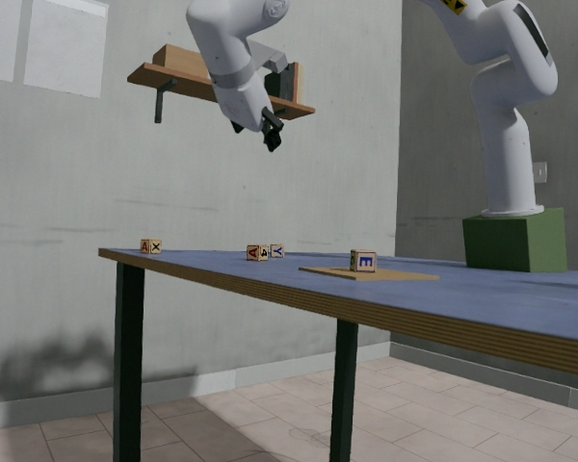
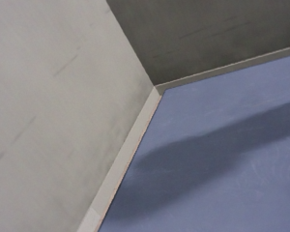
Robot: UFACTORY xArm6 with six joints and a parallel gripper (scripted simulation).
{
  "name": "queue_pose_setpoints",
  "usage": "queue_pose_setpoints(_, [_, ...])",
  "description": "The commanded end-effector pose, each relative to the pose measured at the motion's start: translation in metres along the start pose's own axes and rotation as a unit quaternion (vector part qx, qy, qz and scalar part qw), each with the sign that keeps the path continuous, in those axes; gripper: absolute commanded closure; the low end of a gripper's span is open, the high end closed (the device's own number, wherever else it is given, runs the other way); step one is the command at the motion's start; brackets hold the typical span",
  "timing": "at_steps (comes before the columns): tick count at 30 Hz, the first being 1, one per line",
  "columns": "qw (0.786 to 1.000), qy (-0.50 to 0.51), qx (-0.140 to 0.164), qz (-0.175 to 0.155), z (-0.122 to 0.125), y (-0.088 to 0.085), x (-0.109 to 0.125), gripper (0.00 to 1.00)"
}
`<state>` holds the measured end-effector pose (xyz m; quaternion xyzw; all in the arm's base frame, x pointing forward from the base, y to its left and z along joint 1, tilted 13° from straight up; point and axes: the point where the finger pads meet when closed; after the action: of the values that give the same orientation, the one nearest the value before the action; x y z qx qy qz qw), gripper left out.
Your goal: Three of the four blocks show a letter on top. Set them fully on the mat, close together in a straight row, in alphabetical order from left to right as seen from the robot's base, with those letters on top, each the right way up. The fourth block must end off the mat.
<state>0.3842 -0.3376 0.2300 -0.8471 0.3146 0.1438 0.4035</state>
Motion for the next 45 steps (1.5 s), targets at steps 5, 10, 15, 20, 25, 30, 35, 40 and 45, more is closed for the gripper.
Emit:
queue_pose_setpoints(5, [1.000,0.002,0.000,-0.002,-0.001,-0.001,0.000,0.00])
queue_pose_setpoints(10, [1.000,0.002,0.000,-0.002,-0.001,-0.001,0.000,0.00])
queue_pose_setpoints(15, [1.000,0.002,0.000,-0.002,-0.001,-0.001,0.000,0.00])
queue_pose_setpoints(20, [1.000,0.001,0.004,-0.009,0.003,-0.003,0.002,0.00])
queue_pose_setpoints(25, [0.996,0.003,0.046,-0.080,0.051,-0.023,0.023,0.00])
queue_pose_setpoints(30, [0.988,0.008,0.084,-0.130,0.089,-0.041,0.035,0.00])
queue_pose_setpoints(35, [0.976,0.017,0.127,-0.176,0.126,-0.061,0.043,0.00])
queue_pose_setpoints(40, [0.960,0.029,0.172,-0.217,0.162,-0.082,0.047,0.00])
queue_pose_setpoints(45, [0.939,0.047,0.223,-0.256,0.197,-0.106,0.047,0.00])
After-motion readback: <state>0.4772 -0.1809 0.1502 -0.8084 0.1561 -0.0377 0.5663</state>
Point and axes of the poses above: the point where the finger pads meet when closed, its own y axis out along the fingers, its own z axis across the jaws, x = y × z, and after that the axes turned 9 degrees about y, right-handed
